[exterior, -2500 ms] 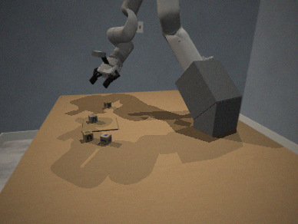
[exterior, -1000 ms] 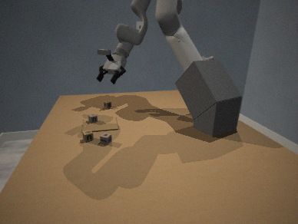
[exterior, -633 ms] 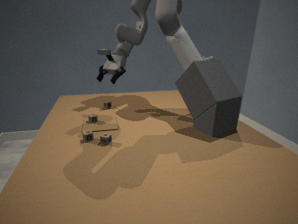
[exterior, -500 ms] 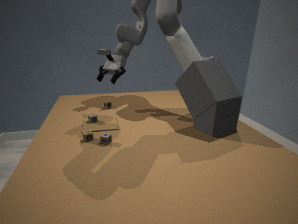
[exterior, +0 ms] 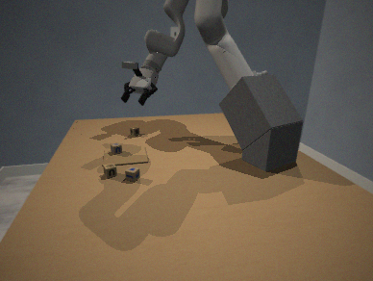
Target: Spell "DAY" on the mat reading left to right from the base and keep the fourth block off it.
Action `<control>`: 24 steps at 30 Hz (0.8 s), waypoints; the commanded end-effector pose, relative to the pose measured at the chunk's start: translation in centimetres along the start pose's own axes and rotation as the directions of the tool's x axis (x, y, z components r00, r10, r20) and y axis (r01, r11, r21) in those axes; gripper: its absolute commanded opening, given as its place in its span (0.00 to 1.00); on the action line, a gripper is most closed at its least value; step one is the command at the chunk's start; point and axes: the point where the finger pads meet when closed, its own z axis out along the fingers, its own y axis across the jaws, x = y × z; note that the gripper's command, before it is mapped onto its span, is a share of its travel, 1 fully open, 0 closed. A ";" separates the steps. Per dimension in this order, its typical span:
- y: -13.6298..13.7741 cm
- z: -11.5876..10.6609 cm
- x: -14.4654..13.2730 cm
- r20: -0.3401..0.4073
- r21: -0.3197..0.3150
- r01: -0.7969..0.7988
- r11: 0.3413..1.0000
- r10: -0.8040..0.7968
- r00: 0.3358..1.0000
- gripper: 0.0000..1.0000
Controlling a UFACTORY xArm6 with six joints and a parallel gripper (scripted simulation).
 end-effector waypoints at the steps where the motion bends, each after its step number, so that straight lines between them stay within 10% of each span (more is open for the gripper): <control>1: 0.1 0.0 0.0 -0.001 -0.002 0.001 1.000 -0.001 1.000 1.00; 24: 3.7 2.9 0.9 0.091 -0.029 0.153 0.988 -0.150 0.984 1.00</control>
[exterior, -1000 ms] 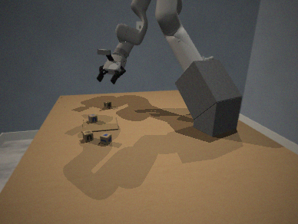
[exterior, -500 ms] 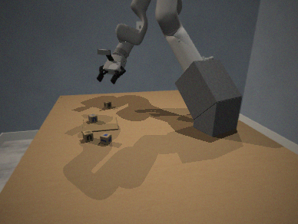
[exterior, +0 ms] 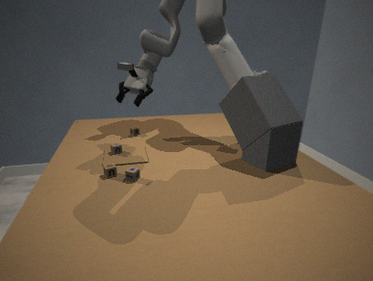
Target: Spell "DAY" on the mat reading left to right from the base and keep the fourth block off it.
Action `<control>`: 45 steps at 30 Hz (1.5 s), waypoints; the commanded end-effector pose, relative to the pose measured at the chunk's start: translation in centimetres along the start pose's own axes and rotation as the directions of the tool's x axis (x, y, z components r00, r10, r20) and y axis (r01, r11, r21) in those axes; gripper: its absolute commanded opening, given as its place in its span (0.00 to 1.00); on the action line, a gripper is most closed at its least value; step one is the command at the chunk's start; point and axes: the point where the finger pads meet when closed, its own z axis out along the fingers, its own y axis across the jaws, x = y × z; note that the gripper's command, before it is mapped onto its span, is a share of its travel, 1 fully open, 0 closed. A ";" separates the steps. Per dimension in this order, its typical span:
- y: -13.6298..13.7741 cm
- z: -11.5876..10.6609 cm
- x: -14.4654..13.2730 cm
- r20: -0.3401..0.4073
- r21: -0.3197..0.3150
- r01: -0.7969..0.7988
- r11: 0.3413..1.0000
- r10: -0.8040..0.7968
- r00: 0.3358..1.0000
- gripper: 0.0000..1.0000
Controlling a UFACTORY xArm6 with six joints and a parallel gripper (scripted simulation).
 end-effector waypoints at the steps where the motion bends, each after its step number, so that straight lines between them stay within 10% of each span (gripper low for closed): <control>1: 2.0 1.9 0.4 0.057 -0.023 0.082 0.996 -0.080 0.995 1.00; 45: 3.8 6.1 2.6 0.198 0.027 0.282 0.959 -0.282 0.939 1.00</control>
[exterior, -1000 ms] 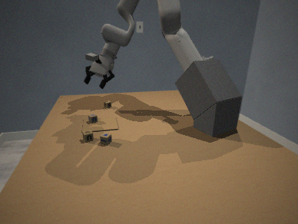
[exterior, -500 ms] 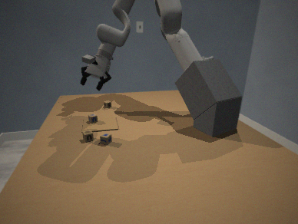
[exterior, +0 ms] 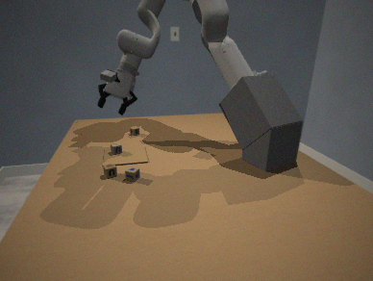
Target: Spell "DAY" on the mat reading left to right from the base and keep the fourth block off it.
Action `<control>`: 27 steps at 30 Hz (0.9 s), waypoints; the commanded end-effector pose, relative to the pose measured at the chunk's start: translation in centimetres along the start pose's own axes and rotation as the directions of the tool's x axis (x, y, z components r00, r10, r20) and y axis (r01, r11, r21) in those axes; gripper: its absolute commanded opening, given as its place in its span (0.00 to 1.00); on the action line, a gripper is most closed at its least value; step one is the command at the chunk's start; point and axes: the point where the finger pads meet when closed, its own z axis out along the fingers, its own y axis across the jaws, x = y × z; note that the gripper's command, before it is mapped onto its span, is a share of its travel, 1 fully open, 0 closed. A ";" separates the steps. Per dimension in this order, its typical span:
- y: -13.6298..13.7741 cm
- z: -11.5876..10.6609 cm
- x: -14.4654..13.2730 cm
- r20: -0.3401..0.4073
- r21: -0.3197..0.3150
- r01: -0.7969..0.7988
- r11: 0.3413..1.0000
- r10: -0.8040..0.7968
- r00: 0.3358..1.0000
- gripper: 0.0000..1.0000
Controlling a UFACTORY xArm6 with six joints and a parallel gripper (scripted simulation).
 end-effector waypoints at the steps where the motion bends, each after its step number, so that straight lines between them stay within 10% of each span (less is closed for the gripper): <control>1: 0.2 0.2 0.1 0.011 -0.001 0.009 1.000 -0.009 1.000 1.00; 27: 0.2 2.0 2.5 0.092 0.054 0.140 0.989 -0.145 0.985 1.00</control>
